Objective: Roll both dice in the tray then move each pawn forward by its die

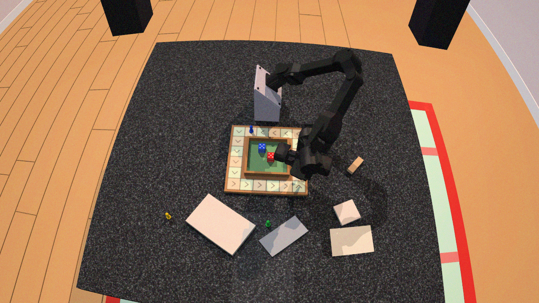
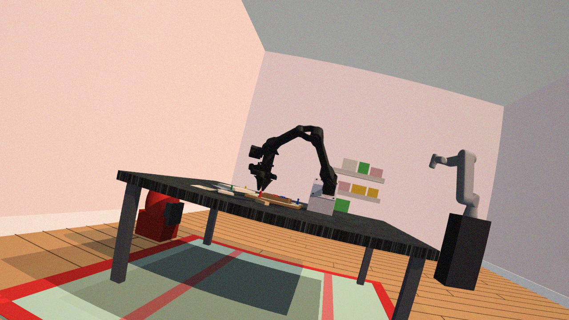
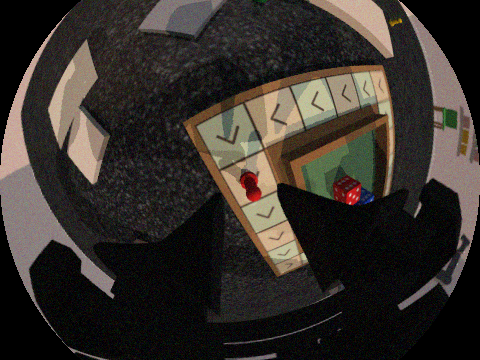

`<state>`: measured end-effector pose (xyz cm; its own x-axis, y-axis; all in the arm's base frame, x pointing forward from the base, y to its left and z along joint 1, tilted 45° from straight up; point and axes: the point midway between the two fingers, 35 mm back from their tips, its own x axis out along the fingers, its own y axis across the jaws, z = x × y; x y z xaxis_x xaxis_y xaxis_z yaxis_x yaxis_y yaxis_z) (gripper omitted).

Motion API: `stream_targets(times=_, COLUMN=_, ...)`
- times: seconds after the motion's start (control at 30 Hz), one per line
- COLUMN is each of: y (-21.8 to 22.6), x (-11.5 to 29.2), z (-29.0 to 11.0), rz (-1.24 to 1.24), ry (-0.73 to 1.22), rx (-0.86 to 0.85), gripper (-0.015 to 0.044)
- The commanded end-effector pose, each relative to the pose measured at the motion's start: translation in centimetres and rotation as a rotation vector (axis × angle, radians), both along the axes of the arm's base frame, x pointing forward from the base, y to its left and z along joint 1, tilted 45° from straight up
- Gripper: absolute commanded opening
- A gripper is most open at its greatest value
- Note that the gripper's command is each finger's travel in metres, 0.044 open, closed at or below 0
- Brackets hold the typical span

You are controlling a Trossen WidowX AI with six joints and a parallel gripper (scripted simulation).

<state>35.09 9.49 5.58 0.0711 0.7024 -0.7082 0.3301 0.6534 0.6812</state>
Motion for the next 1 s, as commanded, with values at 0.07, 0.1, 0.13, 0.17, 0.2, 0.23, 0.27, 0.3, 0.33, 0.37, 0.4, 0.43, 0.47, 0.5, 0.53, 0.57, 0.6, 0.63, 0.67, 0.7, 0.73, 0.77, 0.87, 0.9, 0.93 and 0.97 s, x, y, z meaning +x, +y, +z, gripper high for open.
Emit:
stream_targets(times=0.07, y=0.95, x=-0.21, z=-1.21, rz=0.002, ry=0.018, rx=0.004, gripper=0.02)
stream_targets(times=0.1, y=1.07, x=-0.21, z=-1.32, rz=0.002, ry=0.018, rx=0.004, gripper=0.02)
stream_targets(times=0.13, y=1.19, x=-0.21, z=-1.44, rz=0.002, ry=0.018, rx=0.004, gripper=0.02)
stream_targets(times=0.17, y=1.31, x=-0.21, z=-1.55, rz=0.002, ry=0.018, rx=0.005, gripper=0.02)
stream_targets(times=0.2, y=1.42, x=-0.21, z=-1.66, rz=0.002, ry=0.018, rx=0.005, gripper=0.02)
stream_targets(times=0.23, y=1.52, x=-0.21, z=-1.75, rz=0.002, ry=0.018, rx=0.005, gripper=0.02)
stream_targets(times=0.27, y=1.58, x=-0.21, z=-1.81, rz=0.002, ry=0.018, rx=0.005, gripper=0.02)
stream_targets(times=0.3, y=1.6, x=-0.21, z=-1.83, rz=0.002, ry=0.018, rx=0.005, gripper=0.02)
stream_targets(times=0.33, y=1.6, x=-0.21, z=-1.83, rz=0.002, ry=0.018, rx=0.005, gripper=0.02)
stream_targets(times=0.37, y=1.6, x=-0.21, z=-1.83, rz=0.002, ry=0.018, rx=0.005, gripper=0.02)
stream_targets(times=0.4, y=1.6, x=-0.21, z=-1.83, rz=0.002, ry=0.018, rx=0.005, gripper=0.0174)
stream_targets(times=0.43, y=1.6, x=-0.21, z=-1.83, rz=0.002, ry=0.018, rx=0.005, gripper=0.0147)
stream_targets(times=0.47, y=1.6, x=-0.21, z=-1.83, rz=0.002, ry=0.018, rx=0.005, gripper=0.0121)
stream_targets(times=0.5, y=1.6, x=-0.21, z=-1.83, rz=0.002, ry=0.018, rx=0.005, gripper=0.0095)
stream_targets(times=0.53, y=1.6, x=-0.21, z=-1.83, rz=0.002, ry=0.018, rx=0.005, gripper=0.0069)
stream_targets(times=0.57, y=1.6, x=-0.21, z=-1.83, rz=0.002, ry=0.018, rx=0.005, gripper=0.0062)
stream_targets(times=0.6, y=1.6, x=-0.21, z=-1.83, rz=0.002, ry=0.018, rx=0.005, gripper=0.0055)
stream_targets(times=0.63, y=1.6, x=-0.21, z=-1.83, rz=0.002, ry=0.018, rx=0.005, gripper=0.0049)
stream_targets(times=0.67, y=1.6, x=-0.21, z=-1.83, rz=0.002, ry=0.018, rx=0.005, gripper=0.0042)
stream_targets(times=0.7, y=1.6, x=-0.21, z=-1.83, rz=0.002, ry=0.018, rx=0.005, gripper=0.0035)
stream_targets(times=0.73, y=1.6, x=-0.21, z=-1.83, rz=0.002, ry=0.018, rx=0.005, gripper=0.0029)
stream_targets(times=0.77, y=1.6, x=-0.21, z=-1.83, rz=0.002, ry=0.018, rx=0.005, gripper=0.0022)
stream_targets(times=0.87, y=1.6, x=-0.21, z=-1.83, rz=0.002, ry=0.018, rx=0.005, gripper=0.0002)
stream_targets(times=0.9, y=1.6, x=-0.21, z=-1.83, rz=0.002, ry=0.018, rx=0.005, gripper=0.0)
stream_targets(times=0.93, y=1.6, x=-0.21, z=-1.83, rz=0.002, ry=0.018, rx=0.005, gripper=0.0)
stream_targets(times=0.97, y=1.52, x=-0.19, z=-1.76, rz=0.002, ry=0.018, rx=0.005, gripper=0.0)
